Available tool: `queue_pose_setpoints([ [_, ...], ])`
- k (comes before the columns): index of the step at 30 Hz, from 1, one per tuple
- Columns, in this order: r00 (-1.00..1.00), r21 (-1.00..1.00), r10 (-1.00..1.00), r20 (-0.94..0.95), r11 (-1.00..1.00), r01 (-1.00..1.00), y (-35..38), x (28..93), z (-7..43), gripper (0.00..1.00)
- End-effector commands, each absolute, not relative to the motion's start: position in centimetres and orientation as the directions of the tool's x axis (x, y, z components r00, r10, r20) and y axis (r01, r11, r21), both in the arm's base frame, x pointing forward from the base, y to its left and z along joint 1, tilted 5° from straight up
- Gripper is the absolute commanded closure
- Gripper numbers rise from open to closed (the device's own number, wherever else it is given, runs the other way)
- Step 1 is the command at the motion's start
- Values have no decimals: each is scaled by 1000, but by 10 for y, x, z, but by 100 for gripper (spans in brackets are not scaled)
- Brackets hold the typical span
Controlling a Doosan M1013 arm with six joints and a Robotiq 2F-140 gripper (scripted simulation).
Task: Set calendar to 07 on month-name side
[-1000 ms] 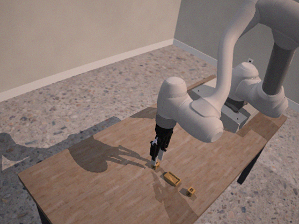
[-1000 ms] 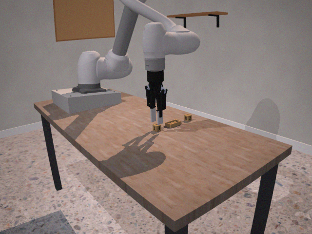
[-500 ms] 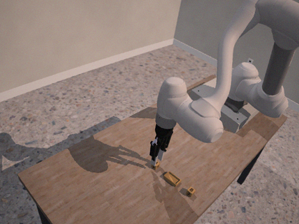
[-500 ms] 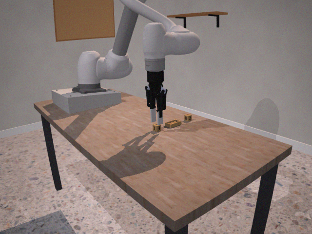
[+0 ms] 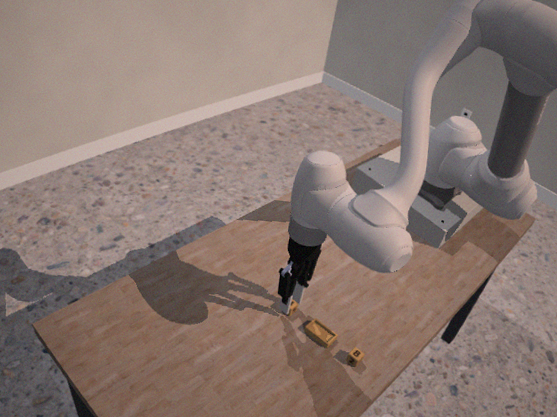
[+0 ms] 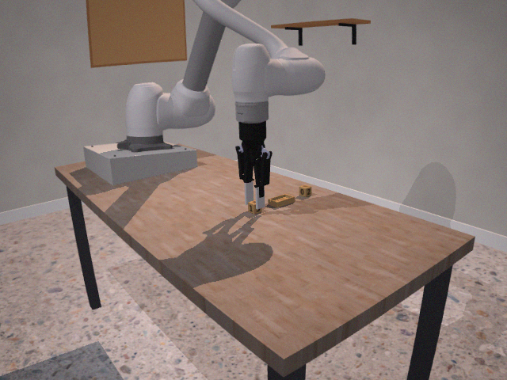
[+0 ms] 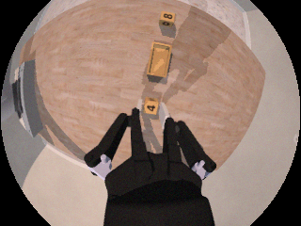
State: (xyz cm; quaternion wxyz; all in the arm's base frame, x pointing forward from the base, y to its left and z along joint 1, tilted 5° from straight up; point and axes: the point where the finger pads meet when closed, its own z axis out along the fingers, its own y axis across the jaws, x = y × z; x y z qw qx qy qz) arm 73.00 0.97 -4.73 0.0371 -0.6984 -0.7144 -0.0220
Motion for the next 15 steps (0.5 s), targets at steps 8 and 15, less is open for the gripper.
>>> queue_pose_setpoints([
  [8,-22,-20,996,84,23,1000,10,730,-56,65],
  [15,-22,-20,996,84,23,1000,10,730,-56,65],
])
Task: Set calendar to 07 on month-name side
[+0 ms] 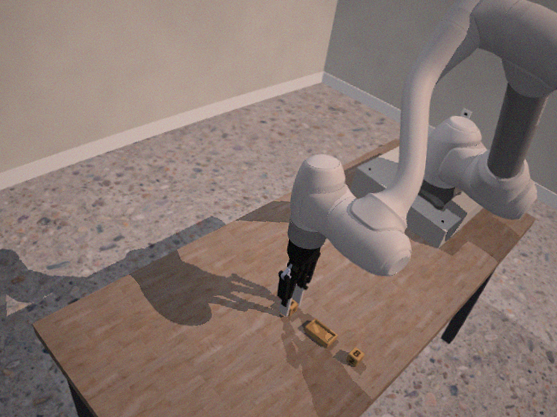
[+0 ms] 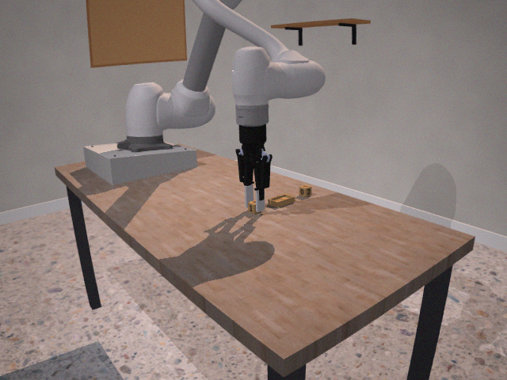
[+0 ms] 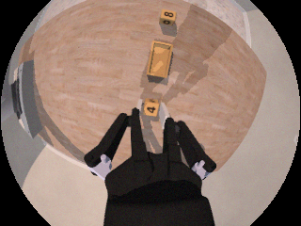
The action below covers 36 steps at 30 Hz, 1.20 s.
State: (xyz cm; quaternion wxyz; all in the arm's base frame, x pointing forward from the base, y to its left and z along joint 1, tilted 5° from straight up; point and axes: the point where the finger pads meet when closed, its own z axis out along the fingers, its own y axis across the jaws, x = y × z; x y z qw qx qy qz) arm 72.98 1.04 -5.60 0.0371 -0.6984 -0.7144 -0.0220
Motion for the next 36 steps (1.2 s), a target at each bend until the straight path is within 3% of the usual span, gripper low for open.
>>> queue_pose_setpoints([
  [1,-22,-20,996,84,23,1000,10,730,-56,65],
  [29,-22,-20,996,84,23,1000,10,730,-56,65],
  [30,-22,-20,996,84,23,1000,10,730,-56,76],
  [36,-22,-20,996,84,23,1000,10,730,-56,76],
])
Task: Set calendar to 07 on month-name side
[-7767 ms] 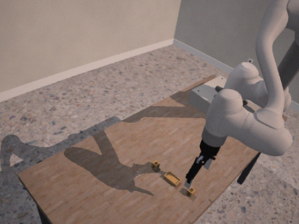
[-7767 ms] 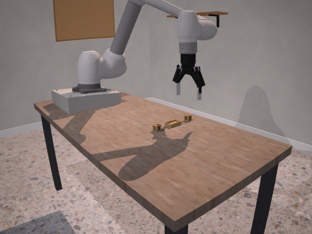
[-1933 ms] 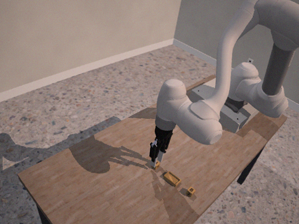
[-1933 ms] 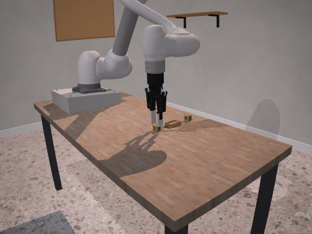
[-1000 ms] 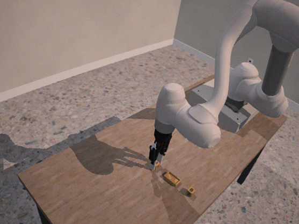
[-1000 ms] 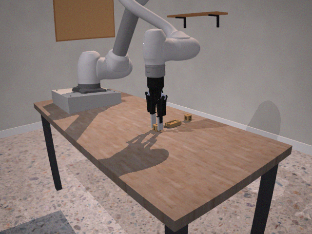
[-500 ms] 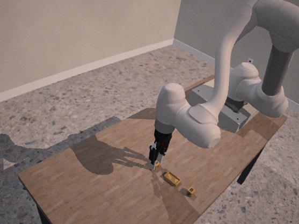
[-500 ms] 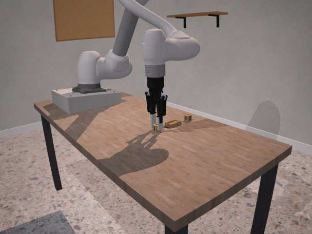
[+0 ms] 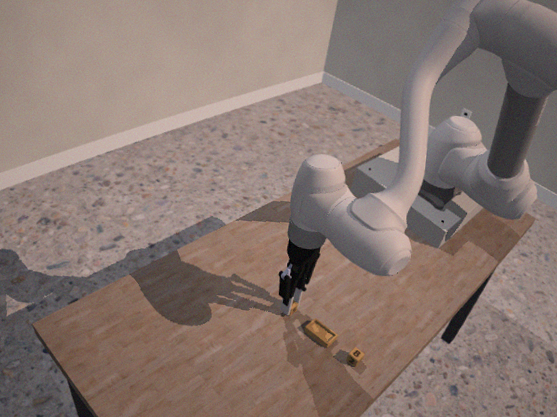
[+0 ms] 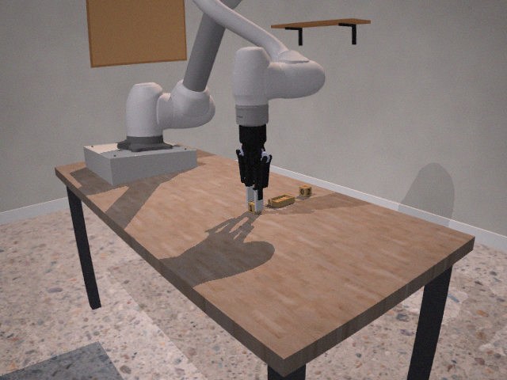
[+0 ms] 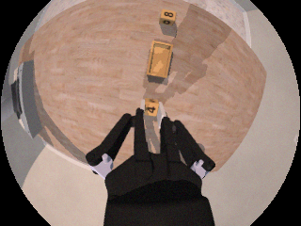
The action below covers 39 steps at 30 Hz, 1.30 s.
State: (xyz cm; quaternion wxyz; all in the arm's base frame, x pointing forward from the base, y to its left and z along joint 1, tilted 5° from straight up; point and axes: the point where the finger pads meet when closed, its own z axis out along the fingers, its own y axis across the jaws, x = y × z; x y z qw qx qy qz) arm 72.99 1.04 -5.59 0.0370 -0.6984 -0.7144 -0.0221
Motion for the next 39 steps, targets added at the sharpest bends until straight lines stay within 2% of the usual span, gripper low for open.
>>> queue_pose_setpoints([
  [1,-22,-20,996,84,23,1000,10,730,-56,76],
  [31,-22,-20,996,84,23,1000,10,730,-55,76],
  [39,-22,-20,996,84,23,1000,8,731,-24,76],
])
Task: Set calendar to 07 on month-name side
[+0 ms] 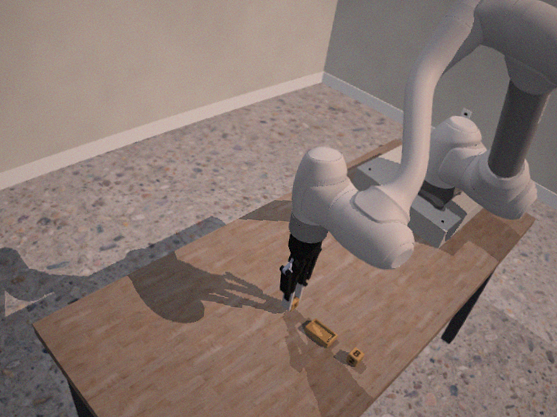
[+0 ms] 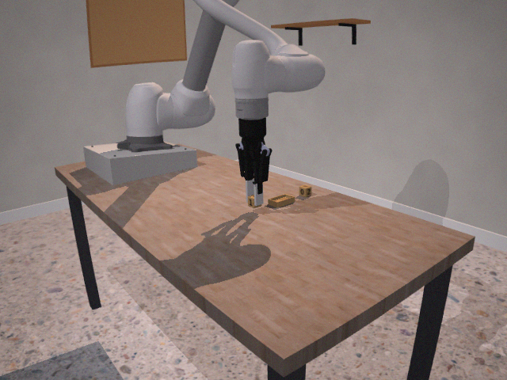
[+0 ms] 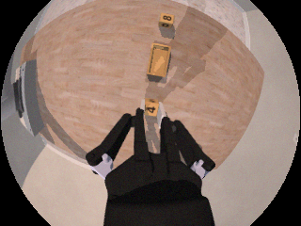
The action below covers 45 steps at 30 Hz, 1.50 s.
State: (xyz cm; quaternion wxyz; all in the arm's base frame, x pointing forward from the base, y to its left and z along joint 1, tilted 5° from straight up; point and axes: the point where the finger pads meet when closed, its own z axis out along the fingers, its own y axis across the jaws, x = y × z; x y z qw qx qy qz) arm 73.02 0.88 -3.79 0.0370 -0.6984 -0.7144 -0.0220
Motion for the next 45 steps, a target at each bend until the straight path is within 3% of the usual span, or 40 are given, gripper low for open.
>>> queue_pose_setpoints([
  [1,-22,-20,996,84,23,1000,7,731,-16,76],
  [12,-22,-20,996,84,23,1000,2,732,40,76],
  [26,-22,-20,996,84,23,1000,11,733,45,76],
  [29,-22,-20,996,84,23,1000,76,733,56,76],
  [34,-22,-20,996,84,23,1000,123,730,64,76],
  [45,-22,-20,996,84,23,1000,124,730,65,76],
])
